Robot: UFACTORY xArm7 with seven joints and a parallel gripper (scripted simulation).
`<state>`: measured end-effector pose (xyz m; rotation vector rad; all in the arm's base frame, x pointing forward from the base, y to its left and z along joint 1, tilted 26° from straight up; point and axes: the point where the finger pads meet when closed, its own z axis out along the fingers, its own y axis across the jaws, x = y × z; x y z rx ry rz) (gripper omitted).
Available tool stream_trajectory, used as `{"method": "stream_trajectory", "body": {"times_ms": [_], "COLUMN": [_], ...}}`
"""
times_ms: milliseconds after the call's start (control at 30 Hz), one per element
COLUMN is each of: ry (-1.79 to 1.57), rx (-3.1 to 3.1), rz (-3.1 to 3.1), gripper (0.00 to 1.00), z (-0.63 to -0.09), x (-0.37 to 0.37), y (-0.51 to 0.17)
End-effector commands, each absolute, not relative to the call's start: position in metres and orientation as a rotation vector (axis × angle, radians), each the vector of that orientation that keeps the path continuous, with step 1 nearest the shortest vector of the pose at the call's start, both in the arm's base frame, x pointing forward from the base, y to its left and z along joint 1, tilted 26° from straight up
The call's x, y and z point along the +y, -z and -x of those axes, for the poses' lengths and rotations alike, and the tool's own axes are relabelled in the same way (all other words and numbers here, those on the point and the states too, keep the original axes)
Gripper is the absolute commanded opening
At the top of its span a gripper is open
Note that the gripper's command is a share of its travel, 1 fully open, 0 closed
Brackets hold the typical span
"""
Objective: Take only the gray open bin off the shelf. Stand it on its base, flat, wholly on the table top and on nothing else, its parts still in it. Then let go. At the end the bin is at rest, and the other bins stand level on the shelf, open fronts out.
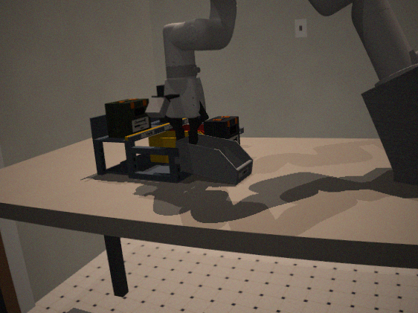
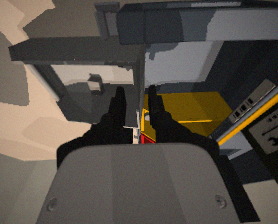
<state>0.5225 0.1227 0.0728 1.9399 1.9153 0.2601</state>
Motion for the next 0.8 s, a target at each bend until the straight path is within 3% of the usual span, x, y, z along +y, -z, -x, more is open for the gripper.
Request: {"method": "stream_trajectory", "body": {"times_ms": [0, 200, 233, 767], "ry": [-0.266, -0.266, -0.266, -0.266], "rx": [1.915, 1.915, 1.915, 1.915], "rz": [-1.938, -1.938, -1.938, -1.938], "gripper": [0.33, 0.33, 0.0, 0.0], "z": [-0.5239, -0.5239, -0.5239, -0.5239], "x": [0.1237, 0.1237, 0.1238, 0.1238], "y": [-0.0737, -0.0737, -0.0738, -0.0738]}}
